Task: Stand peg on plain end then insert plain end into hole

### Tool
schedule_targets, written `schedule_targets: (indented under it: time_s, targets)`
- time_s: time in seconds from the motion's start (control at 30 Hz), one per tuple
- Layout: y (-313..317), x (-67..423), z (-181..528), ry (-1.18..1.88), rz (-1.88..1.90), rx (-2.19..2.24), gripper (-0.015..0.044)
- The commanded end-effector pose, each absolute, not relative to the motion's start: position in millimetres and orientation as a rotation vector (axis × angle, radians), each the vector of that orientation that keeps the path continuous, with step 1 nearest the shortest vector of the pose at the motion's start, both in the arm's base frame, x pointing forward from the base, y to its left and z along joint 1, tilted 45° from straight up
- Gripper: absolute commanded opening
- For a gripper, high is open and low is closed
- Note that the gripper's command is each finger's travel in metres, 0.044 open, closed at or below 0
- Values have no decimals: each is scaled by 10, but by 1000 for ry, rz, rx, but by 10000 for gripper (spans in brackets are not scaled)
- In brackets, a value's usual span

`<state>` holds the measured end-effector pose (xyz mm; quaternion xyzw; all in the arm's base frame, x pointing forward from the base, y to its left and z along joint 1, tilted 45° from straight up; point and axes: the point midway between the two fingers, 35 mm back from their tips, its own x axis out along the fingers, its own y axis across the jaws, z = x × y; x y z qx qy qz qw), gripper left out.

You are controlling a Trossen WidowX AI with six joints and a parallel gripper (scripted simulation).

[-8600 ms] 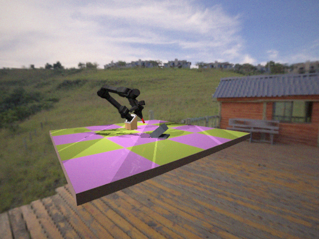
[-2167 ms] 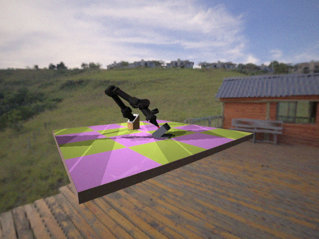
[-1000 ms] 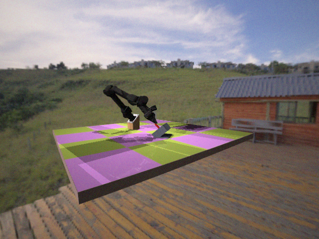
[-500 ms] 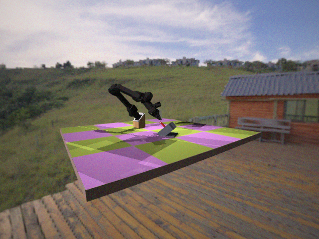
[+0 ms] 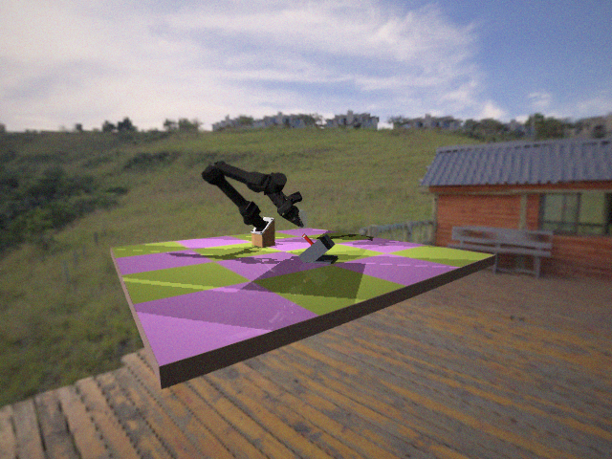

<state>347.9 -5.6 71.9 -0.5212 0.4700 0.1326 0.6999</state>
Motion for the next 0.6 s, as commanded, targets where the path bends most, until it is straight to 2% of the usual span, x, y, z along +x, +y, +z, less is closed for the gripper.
schedule_targets:
  time_s: [0.0, 0.57]
  targets:
    - [-39, 3445, 792, 1046, 286, -1159, 440]
    - [61, 3305, 969, 1047, 289, -1160, 440]
